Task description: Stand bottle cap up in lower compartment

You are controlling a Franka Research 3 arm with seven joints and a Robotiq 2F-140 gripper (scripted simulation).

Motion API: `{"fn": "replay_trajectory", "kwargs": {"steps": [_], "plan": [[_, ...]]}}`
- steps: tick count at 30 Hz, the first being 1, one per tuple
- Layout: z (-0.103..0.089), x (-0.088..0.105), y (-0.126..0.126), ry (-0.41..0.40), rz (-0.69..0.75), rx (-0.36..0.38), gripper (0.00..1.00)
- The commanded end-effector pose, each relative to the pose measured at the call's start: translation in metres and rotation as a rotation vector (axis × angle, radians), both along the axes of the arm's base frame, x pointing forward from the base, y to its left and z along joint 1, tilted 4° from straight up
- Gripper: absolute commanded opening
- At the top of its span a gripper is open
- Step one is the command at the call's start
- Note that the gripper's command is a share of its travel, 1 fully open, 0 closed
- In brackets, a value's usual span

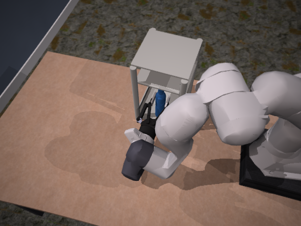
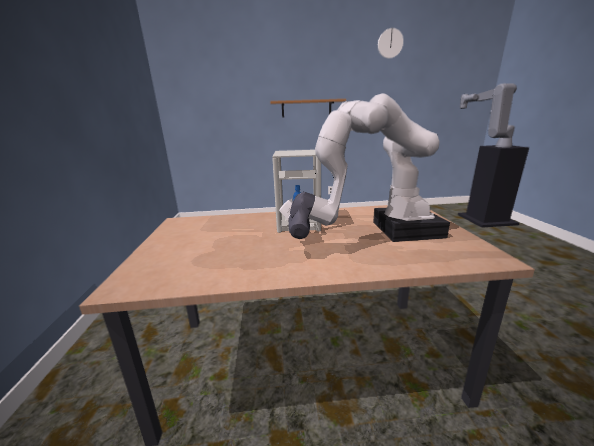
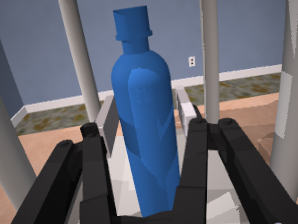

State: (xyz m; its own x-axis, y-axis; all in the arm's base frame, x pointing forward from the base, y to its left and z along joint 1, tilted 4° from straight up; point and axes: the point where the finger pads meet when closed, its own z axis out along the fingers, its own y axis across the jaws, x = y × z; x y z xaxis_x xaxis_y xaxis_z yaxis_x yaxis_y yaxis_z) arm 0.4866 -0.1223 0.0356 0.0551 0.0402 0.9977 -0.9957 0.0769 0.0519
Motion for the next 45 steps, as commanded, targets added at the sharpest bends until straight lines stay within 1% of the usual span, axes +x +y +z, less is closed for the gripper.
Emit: {"fn": "replay_trajectory", "kwargs": {"steps": [1,28,45], "plan": [[0.001,0.0,-0.001,-0.01,-0.004,-0.001,0.4],[0.001,0.001,0.006,-0.01,-0.004,-0.001,0.4],[0.0,0.002,0.018,-0.01,-0.004,-0.001,0.4]]}}
